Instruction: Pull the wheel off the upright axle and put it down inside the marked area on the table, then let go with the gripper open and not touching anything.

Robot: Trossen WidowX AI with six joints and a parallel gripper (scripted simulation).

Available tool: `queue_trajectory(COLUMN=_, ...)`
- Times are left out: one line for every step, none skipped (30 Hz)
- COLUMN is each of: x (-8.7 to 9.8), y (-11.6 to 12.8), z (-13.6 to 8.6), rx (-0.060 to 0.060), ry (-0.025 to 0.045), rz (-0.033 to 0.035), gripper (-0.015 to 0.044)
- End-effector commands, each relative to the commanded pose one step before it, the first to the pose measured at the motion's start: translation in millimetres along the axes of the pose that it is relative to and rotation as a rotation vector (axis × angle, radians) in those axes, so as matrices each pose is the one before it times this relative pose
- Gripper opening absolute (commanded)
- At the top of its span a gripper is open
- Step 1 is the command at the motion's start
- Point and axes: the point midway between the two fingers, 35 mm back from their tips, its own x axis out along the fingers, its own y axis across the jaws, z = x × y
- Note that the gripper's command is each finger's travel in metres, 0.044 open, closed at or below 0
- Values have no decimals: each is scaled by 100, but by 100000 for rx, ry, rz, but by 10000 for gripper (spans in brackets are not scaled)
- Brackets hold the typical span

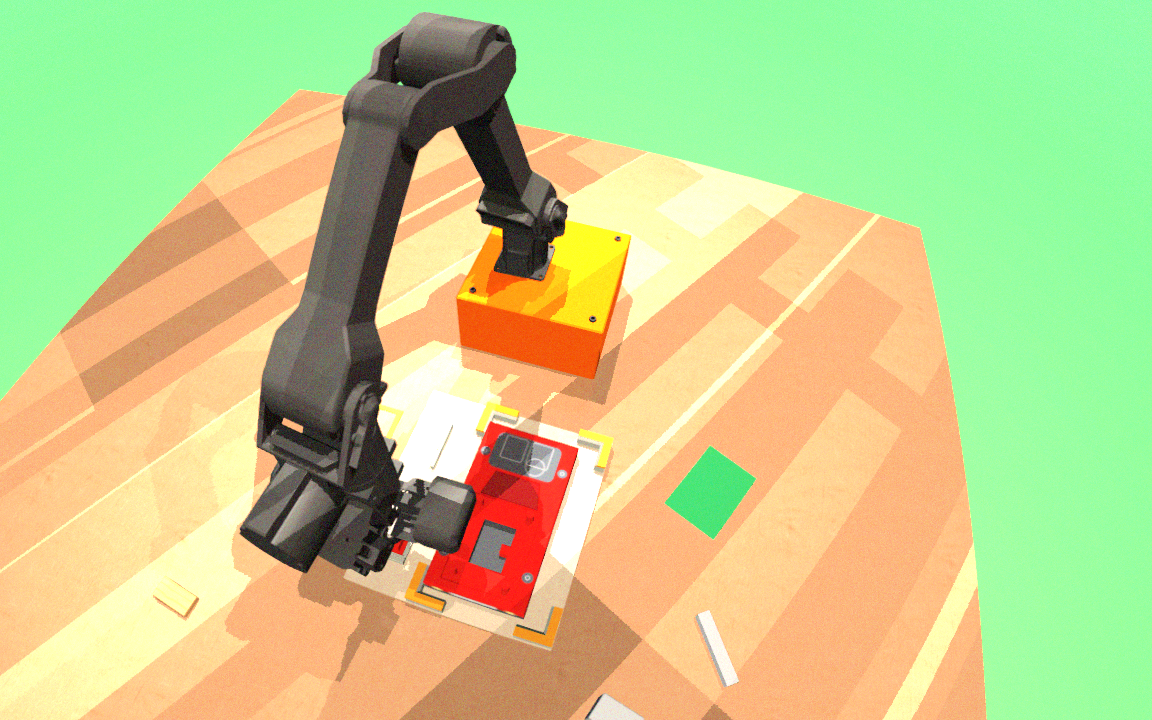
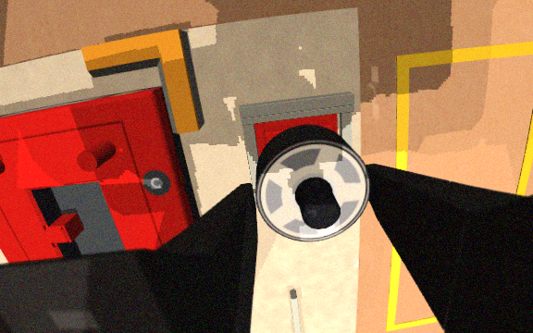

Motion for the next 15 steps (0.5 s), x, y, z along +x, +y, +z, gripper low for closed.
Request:
queue_trajectory(x=-3, y=9, z=-67, rx=1, ry=270, rz=42, gripper=168)
queue_trajectory(x=0, y=0, z=0, rx=0, ry=0, rz=0, gripper=162)
queue_trajectory(x=0, y=0, z=0, rx=0, ry=0, rz=0, gripper=155)
queue_trajectory(x=0, y=0, z=0, rx=0, ry=0, rz=0, gripper=148)
queue_trajectory(x=0, y=0, z=0, rx=0, ry=0, rz=0, gripper=142)
queue_trajectory(x=-5, y=0, z=0, rx=1, ry=-1, rz=0, gripper=115)
queue_trajectory(x=-11, y=0, z=1, rx=1, ry=-2, rz=-1, gripper=89)
queue_trajectory(x=-16, y=0, z=1, rx=2, ry=-4, rz=-1, gripper=63)
queue_trajectory(x=-22, y=0, z=2, rx=3, ry=-5, rz=-2, gripper=37)
queue_trajectory(x=-27, y=0, z=2, rx=3, ry=-6, rz=-2, gripper=10)
queue_trajectory(x=-31, y=0, z=2, rx=4, ry=-7, rz=-2, gripper=0)
queue_trajectory(x=-33, y=0, z=2, rx=4, ry=-7, rz=-2, gripper=0)
queue_trajectory(x=-33, y=0, z=2, rx=4, ry=-7, rz=-2, gripper=0)
queue_trajectory(x=-33, y=0, z=2, rx=4, ry=-7, rz=-2, gripper=0)
queue_trajectory(x=-33, y=0, z=2, rx=4, ry=-7, rz=-2, gripper=0)
